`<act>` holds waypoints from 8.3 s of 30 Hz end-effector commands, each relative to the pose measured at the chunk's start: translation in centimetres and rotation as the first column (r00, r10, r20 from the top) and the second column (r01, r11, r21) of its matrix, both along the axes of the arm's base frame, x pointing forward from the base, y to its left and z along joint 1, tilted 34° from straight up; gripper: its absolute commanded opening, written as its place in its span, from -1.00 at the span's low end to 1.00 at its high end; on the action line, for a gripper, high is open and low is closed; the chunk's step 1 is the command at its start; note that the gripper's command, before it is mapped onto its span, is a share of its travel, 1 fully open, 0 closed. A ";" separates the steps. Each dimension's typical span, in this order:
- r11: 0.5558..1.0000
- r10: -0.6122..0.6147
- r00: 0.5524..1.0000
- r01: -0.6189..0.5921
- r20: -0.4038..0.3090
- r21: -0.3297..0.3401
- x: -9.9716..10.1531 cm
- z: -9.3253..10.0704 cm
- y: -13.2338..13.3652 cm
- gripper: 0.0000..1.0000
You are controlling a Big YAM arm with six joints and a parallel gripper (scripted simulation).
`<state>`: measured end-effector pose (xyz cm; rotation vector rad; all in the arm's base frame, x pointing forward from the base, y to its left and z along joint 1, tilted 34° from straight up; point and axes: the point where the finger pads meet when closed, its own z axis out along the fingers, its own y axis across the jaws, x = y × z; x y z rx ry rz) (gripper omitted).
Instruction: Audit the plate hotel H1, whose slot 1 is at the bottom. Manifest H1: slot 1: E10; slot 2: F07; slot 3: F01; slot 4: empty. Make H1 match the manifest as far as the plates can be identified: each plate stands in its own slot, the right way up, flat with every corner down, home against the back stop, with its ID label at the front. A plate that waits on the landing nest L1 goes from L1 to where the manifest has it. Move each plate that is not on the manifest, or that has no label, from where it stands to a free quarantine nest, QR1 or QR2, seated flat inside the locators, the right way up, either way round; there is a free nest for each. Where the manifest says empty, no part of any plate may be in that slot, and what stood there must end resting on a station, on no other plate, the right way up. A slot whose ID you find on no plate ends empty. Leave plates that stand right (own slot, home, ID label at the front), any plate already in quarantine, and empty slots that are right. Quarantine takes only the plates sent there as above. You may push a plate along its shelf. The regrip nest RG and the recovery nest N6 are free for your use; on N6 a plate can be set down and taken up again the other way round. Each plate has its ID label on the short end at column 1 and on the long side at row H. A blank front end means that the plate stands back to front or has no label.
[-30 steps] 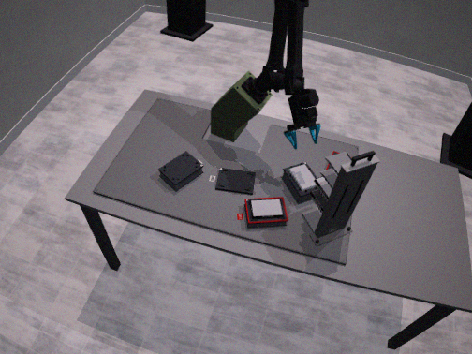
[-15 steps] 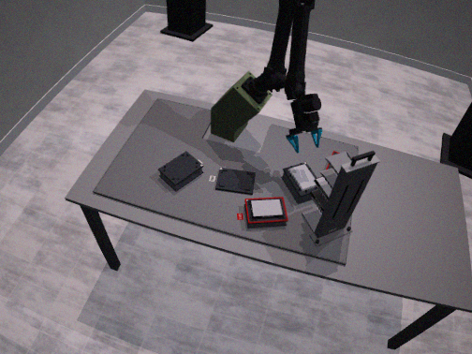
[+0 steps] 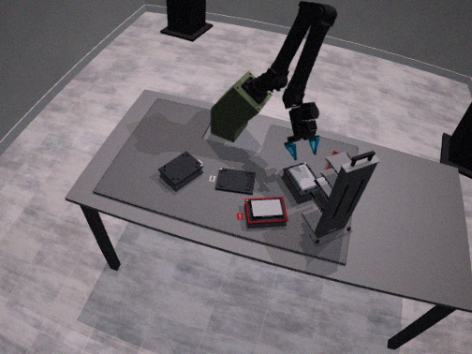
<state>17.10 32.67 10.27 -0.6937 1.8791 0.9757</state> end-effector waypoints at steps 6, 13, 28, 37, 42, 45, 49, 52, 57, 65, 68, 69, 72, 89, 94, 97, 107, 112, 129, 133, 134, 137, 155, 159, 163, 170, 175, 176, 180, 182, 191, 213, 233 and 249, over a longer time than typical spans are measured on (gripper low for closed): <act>0.998 -0.025 1.000 0.025 0.009 0.056 0.9 0.2 1.1 1.00; 0.998 -0.014 1.000 0.013 0.014 0.068 0.5 0.7 1.2 1.00; 0.998 -0.014 1.000 0.013 0.014 0.068 0.5 0.7 1.2 1.00; 0.998 -0.014 1.000 0.013 0.014 0.068 0.5 0.7 1.2 1.00; 0.998 -0.014 1.000 0.013 0.014 0.068 0.5 0.7 1.2 1.00; 0.998 -0.014 1.000 0.013 0.014 0.068 0.5 0.7 1.2 1.00; 0.998 -0.014 1.000 0.013 0.014 0.068 0.5 0.7 1.2 1.00; 0.998 -0.014 1.000 0.013 0.014 0.068 0.5 0.7 1.2 1.00; 0.998 -0.014 1.000 0.013 0.014 0.068 0.5 0.7 1.2 1.00; 0.999 -0.001 1.000 0.001 0.001 0.041 0.0 -1.5 2.1 1.00; 0.999 -0.001 1.000 0.001 0.001 0.041 0.0 -2.4 2.6 1.00; 0.999 -0.001 1.000 0.001 0.001 0.041 0.0 -2.7 2.8 1.00; 0.999 -0.001 1.000 0.001 0.000 0.040 0.0 -3.3 3.2 1.00; 1.000 -0.004 1.000 0.004 -0.011 0.014 -1.3 -5.8 1.8 1.00; 1.000 -0.001 1.000 0.002 -0.011 0.013 -1.7 -6.3 1.8 1.00; 1.000 -0.001 1.000 0.002 -0.012 0.010 -1.9 -6.7 1.6 1.00; 1.000 -0.008 1.000 0.008 -0.010 0.015 -2.0 -7.4 1.8 1.00; 0.999 -0.001 1.000 0.001 -0.002 0.037 -1.9 -7.4 3.1 1.00; 0.999 -0.002 1.000 0.002 -0.003 0.037 -2.0 -8.7 3.8 1.00; 0.999 -0.004 1.000 0.004 -0.003 0.036 -1.9 -9.1 4.0 1.00; 0.999 -0.001 1.000 0.001 -0.003 0.036 -2.0 -9.1 4.0 1.00; 0.999 -0.009 1.000 0.009 -0.003 0.036 -1.8 -9.4 4.1 1.00; 1.000 -0.008 1.000 0.008 0.000 0.014 -1.9 -9.9 3.6 1.00; 1.000 -0.008 1.000 0.008 0.000 0.014 -1.9 -9.9 3.6 0.72; 1.000 -0.008 1.000 0.008 0.000 0.014 -1.9 -9.9 3.6 0.72; 1.000 -0.008 1.000 0.008 0.000 0.014 -1.9 -9.9 3.6 0.72; 1.000 -0.008 1.000 0.008 0.000 0.014 -1.9 -9.9 3.6 0.72; 1.000 -0.008 1.000 0.008 0.000 0.014 -1.9 -9.9 3.6 0.72; 1.000 -0.008 1.000 0.008 0.000 0.014 -1.9 -9.9 3.6 0.72; 1.000 -0.008 1.000 0.008 0.000 0.014 -1.9 -9.9 3.6 0.72; 1.000 -0.016 1.000 0.016 -0.011 0.000 -1.9 -9.6 2.5 0.72; 1.000 -0.014 1.000 0.014 0.003 -0.004 -1.8 -8.1 1.5 0.72; 1.000 -0.014 1.000 0.014 0.004 -0.001 -1.7 -6.6 0.6 0.72; 1.000 -0.010 1.000 0.010 0.005 0.002 -1.8 -5.5 0.0 0.72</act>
